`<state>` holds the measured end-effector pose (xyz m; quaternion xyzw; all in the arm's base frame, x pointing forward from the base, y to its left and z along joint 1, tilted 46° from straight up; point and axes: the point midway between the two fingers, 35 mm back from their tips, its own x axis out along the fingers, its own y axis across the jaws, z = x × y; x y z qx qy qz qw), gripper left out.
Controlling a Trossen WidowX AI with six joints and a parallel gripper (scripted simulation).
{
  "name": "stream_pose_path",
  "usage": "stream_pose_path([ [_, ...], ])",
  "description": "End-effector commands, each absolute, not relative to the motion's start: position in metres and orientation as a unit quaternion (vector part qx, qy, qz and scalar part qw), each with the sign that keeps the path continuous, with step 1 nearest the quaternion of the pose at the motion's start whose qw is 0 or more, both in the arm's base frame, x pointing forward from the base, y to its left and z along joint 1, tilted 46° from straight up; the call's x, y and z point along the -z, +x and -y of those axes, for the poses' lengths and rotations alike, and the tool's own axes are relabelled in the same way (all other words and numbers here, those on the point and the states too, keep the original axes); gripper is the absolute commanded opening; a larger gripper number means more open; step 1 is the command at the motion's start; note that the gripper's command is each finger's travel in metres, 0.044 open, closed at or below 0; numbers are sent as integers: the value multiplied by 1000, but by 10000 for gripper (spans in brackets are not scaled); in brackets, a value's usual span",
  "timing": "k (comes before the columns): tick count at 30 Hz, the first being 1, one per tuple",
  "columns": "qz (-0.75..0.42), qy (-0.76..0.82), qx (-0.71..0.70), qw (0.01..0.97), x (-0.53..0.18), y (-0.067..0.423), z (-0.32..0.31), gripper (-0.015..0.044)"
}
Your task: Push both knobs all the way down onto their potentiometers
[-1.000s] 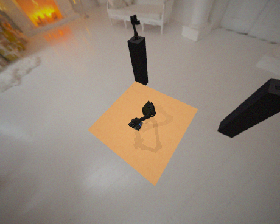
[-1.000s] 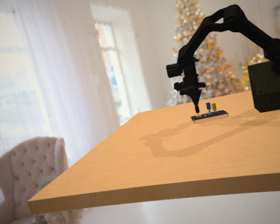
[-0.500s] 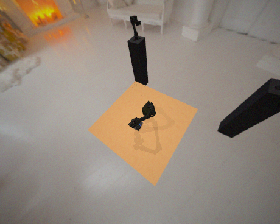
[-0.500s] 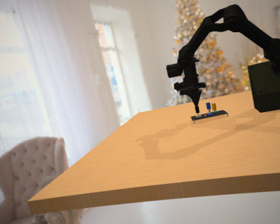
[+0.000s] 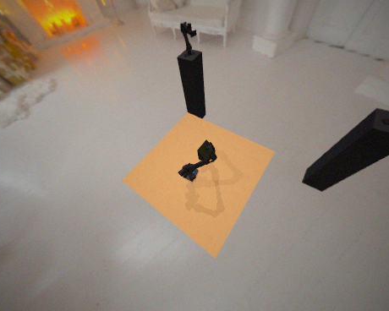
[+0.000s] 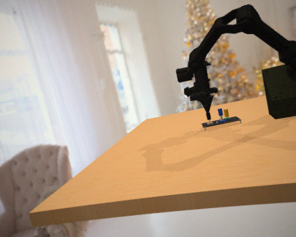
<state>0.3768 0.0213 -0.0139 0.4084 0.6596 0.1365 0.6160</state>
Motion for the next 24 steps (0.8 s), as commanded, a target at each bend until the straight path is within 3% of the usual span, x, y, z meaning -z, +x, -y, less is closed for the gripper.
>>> stream_pose_path([
  [1, -662, 400, -144, 617, 21, 379, -33, 0],
  [24, -662, 400, -144, 617, 25, 380, -37, 0],
])
